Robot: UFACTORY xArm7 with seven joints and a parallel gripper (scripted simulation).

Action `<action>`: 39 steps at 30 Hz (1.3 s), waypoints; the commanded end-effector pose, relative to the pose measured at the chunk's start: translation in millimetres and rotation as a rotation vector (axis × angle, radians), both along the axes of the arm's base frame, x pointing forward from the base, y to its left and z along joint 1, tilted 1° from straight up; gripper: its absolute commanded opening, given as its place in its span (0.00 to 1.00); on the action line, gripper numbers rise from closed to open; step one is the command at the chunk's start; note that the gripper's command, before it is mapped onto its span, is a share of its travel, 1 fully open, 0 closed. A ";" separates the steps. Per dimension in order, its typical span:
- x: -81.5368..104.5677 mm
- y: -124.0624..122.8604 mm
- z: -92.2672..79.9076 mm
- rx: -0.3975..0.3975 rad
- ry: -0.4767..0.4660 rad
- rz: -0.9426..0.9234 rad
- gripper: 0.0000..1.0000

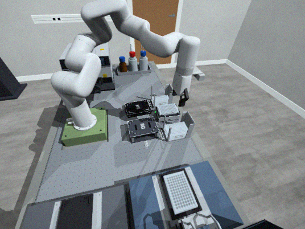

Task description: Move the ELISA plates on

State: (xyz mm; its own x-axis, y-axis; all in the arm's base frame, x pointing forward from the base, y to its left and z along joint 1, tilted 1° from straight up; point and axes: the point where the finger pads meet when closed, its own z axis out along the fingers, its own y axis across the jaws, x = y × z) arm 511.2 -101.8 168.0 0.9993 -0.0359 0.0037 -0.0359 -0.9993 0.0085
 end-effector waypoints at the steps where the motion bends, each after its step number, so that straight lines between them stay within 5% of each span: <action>1: 0.3 13.4 1.7 -0.002 -0.004 -0.004 1.00; 31: -2.4 98.6 0.9 -0.001 -0.005 -0.013 1.00; 39: -2.5 100.4 0.9 -0.001 -0.005 -0.013 1.00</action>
